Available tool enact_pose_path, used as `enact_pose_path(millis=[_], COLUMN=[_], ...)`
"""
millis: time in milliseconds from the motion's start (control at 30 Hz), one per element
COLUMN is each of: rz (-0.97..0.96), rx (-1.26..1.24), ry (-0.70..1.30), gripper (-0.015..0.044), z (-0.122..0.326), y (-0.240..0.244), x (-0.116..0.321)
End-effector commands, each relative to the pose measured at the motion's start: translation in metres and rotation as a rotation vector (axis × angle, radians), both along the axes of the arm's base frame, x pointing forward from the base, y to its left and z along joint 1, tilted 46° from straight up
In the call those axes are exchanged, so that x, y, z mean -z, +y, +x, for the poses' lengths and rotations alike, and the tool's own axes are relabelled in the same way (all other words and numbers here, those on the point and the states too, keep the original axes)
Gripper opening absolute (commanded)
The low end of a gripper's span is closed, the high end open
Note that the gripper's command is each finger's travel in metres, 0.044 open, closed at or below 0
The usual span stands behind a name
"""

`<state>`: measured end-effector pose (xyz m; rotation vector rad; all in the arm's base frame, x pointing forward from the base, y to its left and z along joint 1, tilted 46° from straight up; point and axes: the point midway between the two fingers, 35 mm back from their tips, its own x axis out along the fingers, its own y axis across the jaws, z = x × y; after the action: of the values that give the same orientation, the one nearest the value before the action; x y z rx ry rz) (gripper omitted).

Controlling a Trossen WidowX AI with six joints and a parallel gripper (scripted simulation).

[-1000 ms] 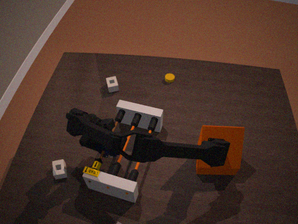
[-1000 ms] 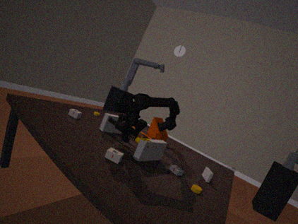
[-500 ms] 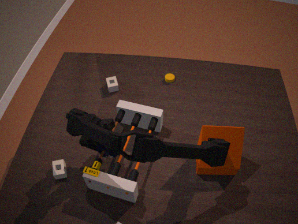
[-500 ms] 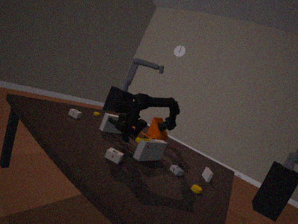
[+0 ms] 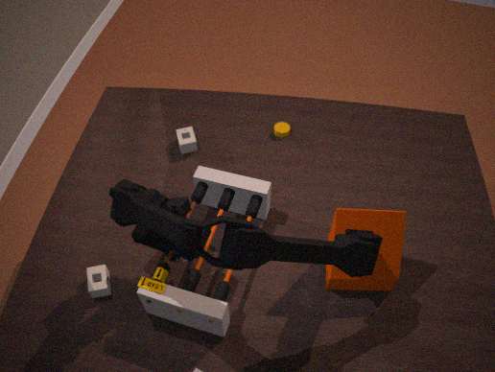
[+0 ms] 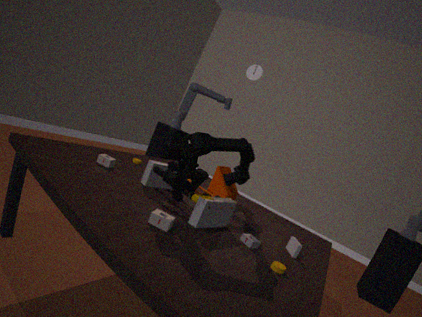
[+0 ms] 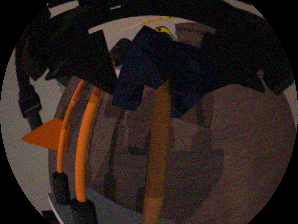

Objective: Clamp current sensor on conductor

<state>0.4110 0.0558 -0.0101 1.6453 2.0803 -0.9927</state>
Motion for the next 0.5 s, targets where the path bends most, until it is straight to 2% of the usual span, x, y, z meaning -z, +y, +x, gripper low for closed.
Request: enact_pose_path(millis=[0,467], rz=[0.001,-0.053], rx=[0.003,0.172], ry=[0.003,-0.171], gripper=[0.0,0.0], z=[0.0,0.002], y=[-0.001,-0.011], x=[-0.001,-0.009])
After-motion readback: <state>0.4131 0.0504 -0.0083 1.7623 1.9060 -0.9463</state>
